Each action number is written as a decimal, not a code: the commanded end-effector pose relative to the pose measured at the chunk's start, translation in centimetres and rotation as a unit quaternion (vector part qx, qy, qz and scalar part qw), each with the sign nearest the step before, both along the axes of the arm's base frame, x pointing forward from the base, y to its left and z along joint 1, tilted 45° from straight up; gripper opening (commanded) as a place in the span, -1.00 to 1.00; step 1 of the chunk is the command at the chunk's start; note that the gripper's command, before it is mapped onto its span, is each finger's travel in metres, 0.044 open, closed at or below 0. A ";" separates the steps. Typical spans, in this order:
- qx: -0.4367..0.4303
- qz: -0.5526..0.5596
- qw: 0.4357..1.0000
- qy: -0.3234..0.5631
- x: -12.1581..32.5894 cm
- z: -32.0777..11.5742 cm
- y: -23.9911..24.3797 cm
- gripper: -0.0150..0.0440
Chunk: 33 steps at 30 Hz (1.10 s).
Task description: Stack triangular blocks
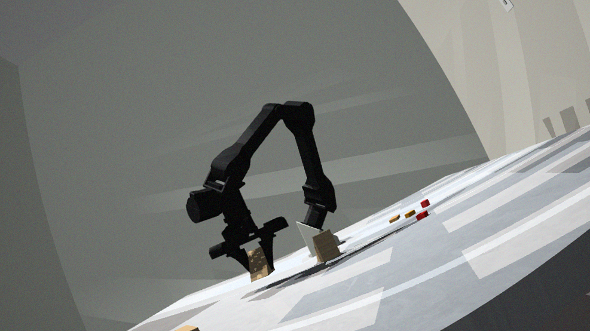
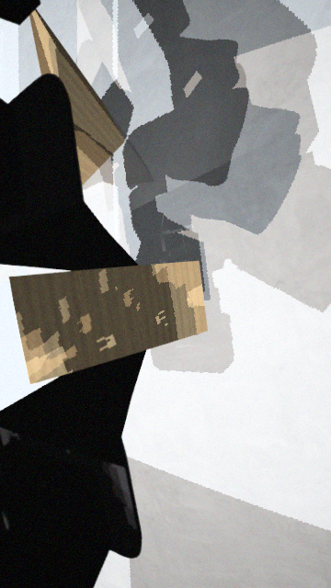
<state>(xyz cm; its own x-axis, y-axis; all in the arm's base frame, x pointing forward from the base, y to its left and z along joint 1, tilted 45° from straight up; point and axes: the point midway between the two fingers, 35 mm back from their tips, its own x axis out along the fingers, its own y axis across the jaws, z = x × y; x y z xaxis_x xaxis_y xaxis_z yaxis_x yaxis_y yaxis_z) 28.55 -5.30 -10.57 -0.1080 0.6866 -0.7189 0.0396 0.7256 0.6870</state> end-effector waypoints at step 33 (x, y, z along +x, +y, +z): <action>-0.038 -0.261 0.932 0.248 0.0 0.0 0.0 -0.49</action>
<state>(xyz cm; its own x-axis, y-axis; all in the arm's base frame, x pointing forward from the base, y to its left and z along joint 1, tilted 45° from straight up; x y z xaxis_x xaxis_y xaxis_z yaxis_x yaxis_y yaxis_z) 28.44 -5.27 -10.56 -0.1116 0.6873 -0.7178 0.6330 0.6059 0.4818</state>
